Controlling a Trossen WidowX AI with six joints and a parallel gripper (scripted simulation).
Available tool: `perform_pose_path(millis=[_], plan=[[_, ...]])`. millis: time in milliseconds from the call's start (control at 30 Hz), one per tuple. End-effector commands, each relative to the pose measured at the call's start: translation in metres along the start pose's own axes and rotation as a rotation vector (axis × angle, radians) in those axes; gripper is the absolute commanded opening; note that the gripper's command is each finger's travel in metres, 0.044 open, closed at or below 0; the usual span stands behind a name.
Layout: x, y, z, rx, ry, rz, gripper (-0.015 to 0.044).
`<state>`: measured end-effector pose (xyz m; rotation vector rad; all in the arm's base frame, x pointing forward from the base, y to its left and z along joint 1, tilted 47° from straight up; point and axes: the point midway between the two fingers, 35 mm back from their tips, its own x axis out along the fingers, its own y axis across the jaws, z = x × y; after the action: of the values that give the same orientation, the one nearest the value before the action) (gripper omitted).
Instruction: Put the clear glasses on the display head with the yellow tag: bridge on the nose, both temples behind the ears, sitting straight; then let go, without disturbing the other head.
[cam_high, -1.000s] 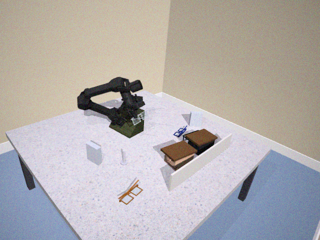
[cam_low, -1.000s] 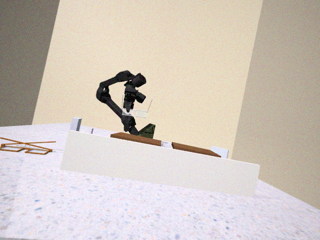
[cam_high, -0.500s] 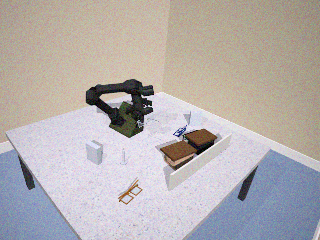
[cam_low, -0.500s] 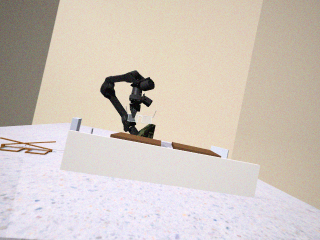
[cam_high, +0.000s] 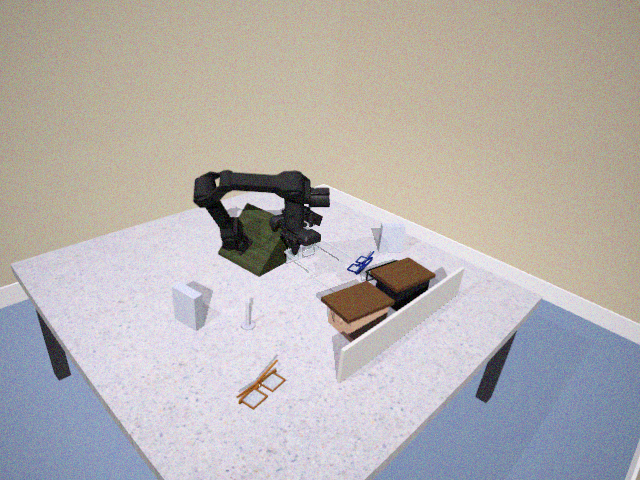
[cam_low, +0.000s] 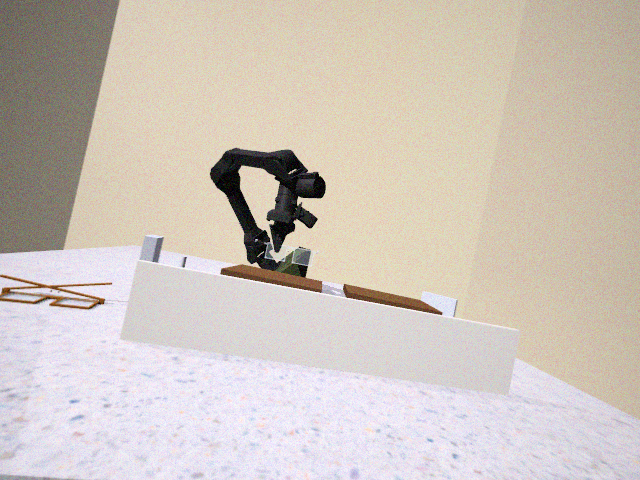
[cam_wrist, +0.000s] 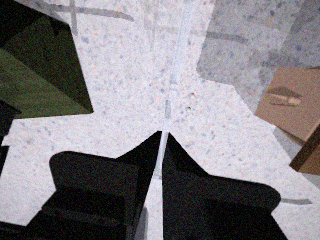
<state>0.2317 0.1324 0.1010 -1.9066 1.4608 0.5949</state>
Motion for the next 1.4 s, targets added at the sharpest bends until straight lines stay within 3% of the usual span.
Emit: perform_pose_path(millis=[0,1367], plan=[[0.01,-0.001,0.009,0.036,0.016,0.049,0.0],[0.059,0.002,0.014,0.048,0.022,0.055,0.0]])
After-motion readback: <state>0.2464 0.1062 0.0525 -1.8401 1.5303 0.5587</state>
